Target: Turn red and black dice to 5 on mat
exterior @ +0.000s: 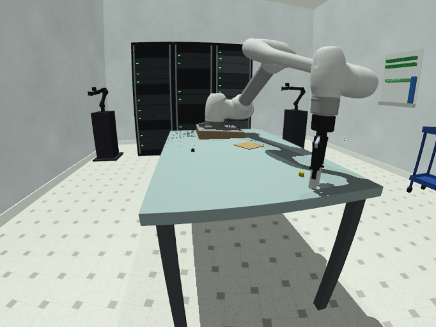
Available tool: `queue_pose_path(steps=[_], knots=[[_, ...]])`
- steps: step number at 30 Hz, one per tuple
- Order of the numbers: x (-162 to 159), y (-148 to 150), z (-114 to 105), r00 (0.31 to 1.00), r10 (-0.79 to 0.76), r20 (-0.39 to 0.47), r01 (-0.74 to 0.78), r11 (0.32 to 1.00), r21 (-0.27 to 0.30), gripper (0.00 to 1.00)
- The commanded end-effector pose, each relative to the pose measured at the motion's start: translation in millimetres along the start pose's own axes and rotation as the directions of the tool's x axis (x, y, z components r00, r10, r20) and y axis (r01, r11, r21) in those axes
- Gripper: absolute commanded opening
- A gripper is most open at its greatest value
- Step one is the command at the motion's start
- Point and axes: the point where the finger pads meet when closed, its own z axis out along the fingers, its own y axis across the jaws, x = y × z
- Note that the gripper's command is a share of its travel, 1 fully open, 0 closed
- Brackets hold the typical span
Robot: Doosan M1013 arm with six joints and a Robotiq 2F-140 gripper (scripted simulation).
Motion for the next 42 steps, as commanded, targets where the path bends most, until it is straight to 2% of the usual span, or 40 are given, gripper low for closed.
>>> queue_pose_path(steps=[1,2,3,37,42], knots=[[0.0,0.0,-0.3,1.0,0.0,0.0,0.0,1.0,0.0,0.27],[0.0,0.0,-0.3,1.0,0.0,0.0,0.0,1.0,0.0,0.27],[0.0,0.0,-0.3,1.0,0.0,0.0,0.0,1.0,0.0,0.16],[0.0,0.0,-0.4,1.0,0.0,0.0,0.0,1.0,0.0,0.16],[0.0,0.0,-7.1,1.0,0.0,0.0,0.0,1.0,0.0,0.16]])
